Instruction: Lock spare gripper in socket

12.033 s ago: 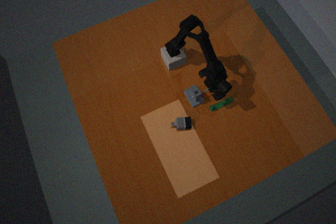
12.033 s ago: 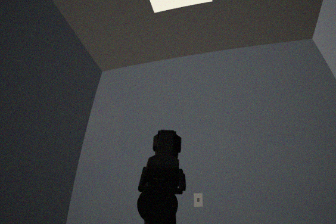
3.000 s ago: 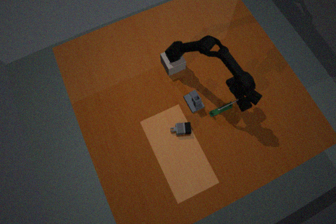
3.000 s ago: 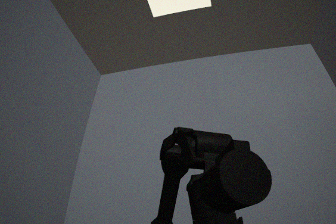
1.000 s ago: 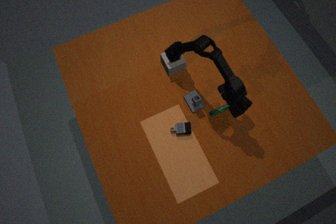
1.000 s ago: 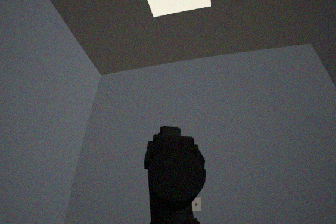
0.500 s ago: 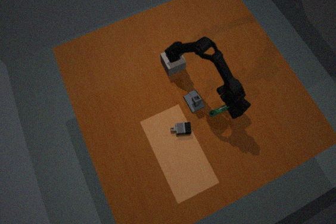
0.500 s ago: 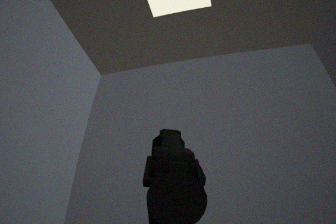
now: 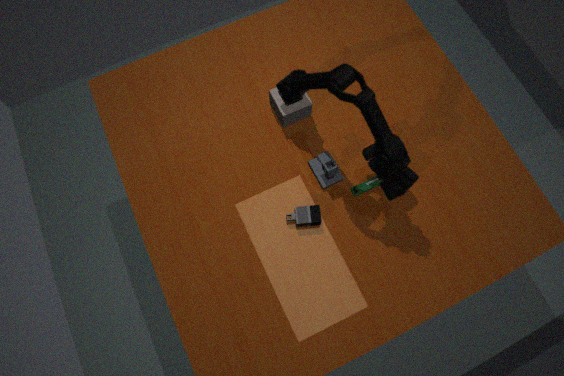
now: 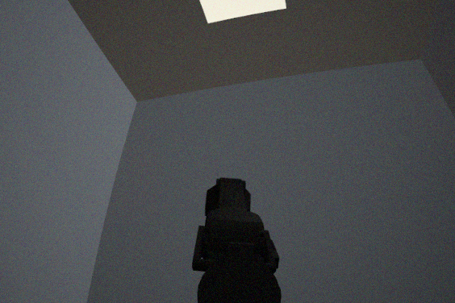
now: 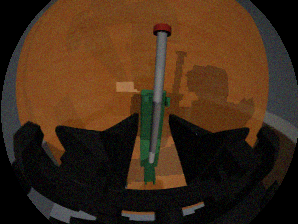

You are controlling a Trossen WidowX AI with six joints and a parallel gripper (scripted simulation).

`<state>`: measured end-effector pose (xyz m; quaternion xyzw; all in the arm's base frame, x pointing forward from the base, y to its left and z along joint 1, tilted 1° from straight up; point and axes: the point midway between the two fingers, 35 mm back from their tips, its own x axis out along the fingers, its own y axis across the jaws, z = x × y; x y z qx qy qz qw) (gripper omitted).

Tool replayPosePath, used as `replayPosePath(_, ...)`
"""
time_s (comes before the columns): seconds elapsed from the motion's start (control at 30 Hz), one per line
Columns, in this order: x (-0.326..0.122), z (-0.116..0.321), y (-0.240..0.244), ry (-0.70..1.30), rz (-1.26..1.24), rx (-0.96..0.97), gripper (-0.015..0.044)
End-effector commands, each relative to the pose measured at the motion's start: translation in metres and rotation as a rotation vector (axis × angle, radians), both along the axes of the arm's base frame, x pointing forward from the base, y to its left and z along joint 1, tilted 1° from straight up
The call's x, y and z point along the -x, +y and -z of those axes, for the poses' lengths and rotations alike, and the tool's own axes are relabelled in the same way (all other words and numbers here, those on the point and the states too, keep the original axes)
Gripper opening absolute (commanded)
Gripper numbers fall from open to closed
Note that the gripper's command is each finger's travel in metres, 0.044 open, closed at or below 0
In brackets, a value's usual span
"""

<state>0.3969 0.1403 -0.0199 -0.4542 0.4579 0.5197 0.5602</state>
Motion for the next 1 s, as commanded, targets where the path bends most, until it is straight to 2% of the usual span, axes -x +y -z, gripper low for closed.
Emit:
replayPosePath(0.0, 0.001, 0.003, -0.001, 0.004, 0.003, 0.006, 0.018)
replayPosePath(0.13, 0.001, 0.003, -0.001, 0.004, 0.003, 0.006, 0.018)
replayPosePath(0.33, 0.001, 0.003, -0.001, 0.004, 0.003, 0.006, 0.0023)
replayPosePath(0.43, 0.001, 0.003, -0.001, 0.004, 0.003, 0.006, 0.0003)
replayPosePath(0.97, 0.003, -0.012, -0.001, 0.014, 0.0, 0.004, 0.0)
